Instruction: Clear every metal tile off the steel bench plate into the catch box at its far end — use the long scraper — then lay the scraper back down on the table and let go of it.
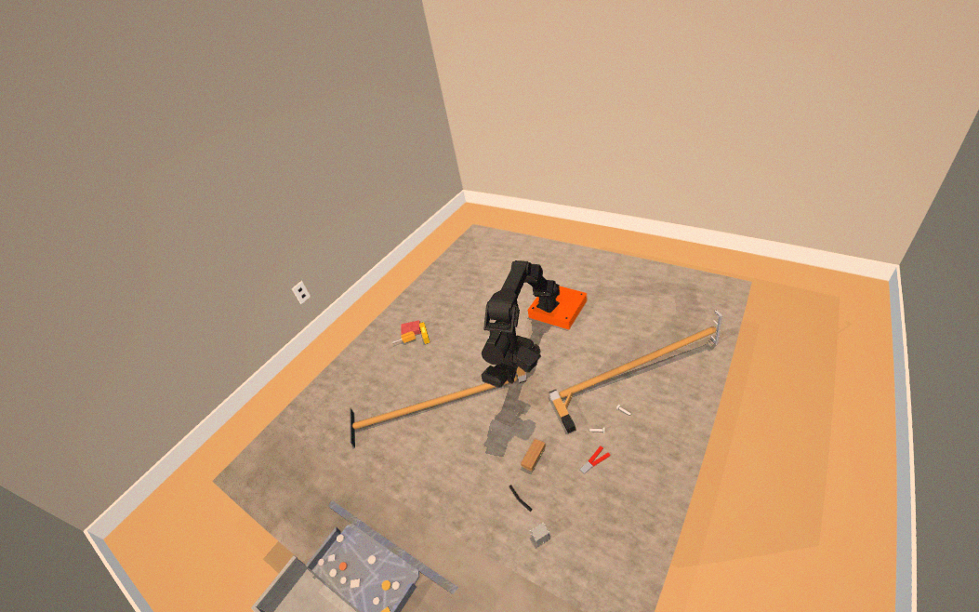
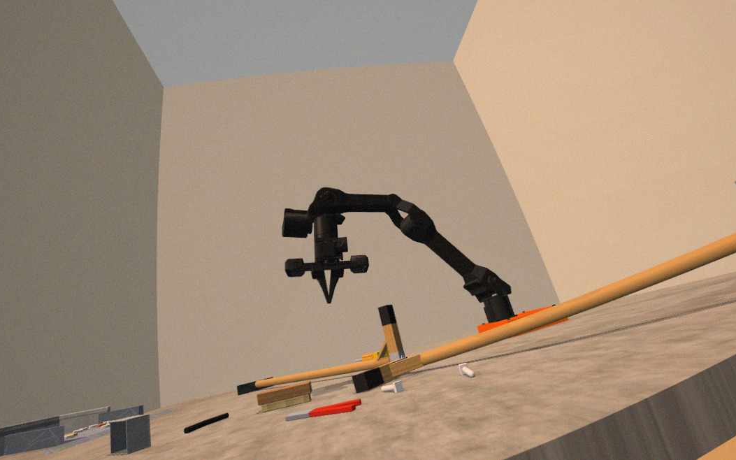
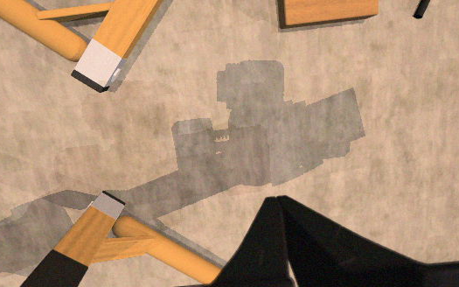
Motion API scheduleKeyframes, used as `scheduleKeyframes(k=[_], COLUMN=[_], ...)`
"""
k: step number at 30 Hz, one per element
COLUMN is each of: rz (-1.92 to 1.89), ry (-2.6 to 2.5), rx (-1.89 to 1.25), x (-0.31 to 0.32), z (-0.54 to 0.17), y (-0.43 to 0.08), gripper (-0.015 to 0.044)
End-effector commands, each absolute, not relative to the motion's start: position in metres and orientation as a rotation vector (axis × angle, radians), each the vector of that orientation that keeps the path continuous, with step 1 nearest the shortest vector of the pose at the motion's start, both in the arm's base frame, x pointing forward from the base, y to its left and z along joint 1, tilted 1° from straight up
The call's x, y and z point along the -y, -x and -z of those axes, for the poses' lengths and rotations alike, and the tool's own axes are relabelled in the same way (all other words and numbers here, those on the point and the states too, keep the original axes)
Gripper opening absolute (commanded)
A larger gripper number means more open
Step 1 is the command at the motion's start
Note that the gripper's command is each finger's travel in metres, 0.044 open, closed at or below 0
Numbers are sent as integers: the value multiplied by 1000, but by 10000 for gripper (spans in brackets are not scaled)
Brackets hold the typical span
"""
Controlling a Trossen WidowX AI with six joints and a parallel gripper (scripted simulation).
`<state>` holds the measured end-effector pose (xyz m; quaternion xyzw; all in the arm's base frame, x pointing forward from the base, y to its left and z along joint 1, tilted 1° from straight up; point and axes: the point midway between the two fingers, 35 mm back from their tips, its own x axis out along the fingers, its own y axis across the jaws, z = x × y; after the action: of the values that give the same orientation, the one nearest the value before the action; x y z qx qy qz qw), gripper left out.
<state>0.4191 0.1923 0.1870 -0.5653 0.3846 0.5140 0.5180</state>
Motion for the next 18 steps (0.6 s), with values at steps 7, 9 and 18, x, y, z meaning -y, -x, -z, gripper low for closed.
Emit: scheduleKeyframes(k=[7, 9, 18], rz=[-987, -939, -718], ry=[1078, 1026, 788], rx=[-1081, -1105, -1197], x=[-146, -137, -94], z=[-184, -183, -182], y=[-442, -446, -461], gripper=[0, 0, 0])
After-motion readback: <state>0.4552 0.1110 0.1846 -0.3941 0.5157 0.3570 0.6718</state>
